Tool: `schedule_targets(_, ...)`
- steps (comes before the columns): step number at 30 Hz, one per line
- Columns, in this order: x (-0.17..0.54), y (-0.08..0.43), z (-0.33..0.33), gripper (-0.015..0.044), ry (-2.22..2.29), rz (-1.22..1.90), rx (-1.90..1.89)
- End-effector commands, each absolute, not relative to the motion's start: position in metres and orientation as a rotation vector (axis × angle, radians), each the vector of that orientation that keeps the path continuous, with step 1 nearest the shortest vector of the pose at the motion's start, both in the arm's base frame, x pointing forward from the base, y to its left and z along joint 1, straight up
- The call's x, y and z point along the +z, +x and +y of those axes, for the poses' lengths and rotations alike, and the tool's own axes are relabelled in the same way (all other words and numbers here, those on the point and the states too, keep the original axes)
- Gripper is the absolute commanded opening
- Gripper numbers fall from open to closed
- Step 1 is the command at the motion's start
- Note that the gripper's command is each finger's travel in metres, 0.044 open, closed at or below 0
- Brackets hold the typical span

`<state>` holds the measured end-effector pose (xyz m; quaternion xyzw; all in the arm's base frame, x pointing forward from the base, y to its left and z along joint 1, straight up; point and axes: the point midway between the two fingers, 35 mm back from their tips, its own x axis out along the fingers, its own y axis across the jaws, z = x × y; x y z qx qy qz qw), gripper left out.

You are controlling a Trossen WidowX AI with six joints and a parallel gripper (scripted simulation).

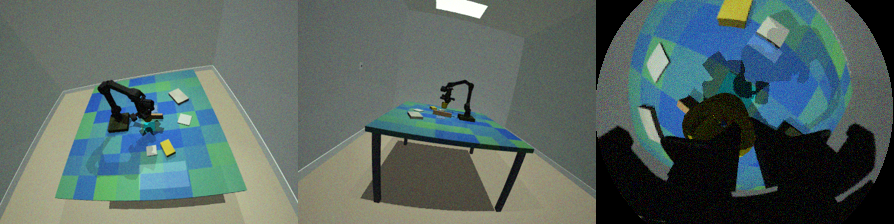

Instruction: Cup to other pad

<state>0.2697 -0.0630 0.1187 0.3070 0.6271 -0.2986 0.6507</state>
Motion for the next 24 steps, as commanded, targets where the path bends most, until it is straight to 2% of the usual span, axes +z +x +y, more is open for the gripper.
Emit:
schedule_targets(1,0.118,0.270,-0.070,0.0000,0.693,1.430,-0.680)
schedule_targets(24,0.098,0.270,-0.080,0.0000,0.693,1.430,-0.680)
